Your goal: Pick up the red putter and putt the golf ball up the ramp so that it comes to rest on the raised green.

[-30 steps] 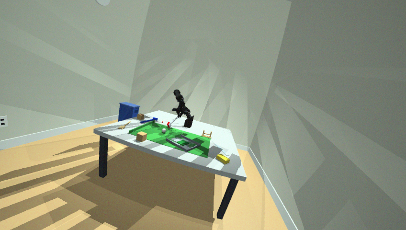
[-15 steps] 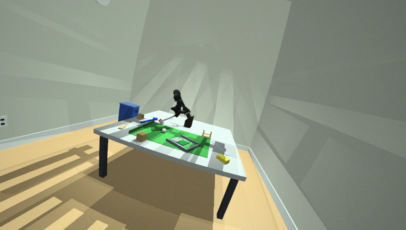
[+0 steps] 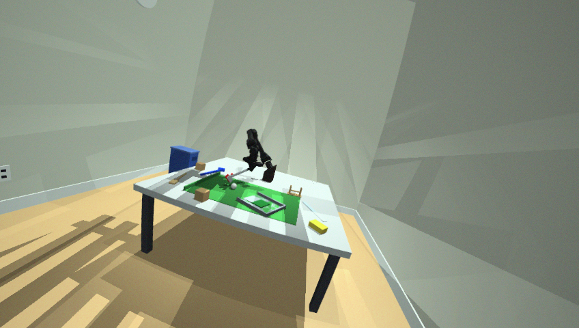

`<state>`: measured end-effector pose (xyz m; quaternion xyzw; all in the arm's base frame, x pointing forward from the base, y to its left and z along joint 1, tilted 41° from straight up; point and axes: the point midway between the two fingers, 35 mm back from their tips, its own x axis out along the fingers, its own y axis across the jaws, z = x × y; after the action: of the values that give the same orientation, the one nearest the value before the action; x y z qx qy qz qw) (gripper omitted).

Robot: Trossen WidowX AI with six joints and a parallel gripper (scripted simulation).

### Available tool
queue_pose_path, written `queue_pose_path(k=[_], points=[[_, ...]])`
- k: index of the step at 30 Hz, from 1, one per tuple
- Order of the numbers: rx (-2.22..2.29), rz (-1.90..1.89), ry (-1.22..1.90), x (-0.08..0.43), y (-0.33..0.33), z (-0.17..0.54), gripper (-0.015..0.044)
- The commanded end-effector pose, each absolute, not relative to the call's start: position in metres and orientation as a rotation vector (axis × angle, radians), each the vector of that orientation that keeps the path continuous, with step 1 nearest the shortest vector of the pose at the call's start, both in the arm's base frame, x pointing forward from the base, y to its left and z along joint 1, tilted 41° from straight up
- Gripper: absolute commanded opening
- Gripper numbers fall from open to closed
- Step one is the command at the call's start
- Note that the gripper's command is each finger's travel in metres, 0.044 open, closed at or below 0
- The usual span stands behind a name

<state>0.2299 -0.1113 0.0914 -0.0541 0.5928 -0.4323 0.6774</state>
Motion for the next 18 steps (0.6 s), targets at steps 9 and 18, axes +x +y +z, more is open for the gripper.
queue_pose_path(k=[9, 18], points=[[-0.130, -0.973, 1.331, 0.228, -0.124, 0.077, 0.0000], [-0.123, -0.973, 1.332, 0.228, -0.128, 0.072, 0.0000]])
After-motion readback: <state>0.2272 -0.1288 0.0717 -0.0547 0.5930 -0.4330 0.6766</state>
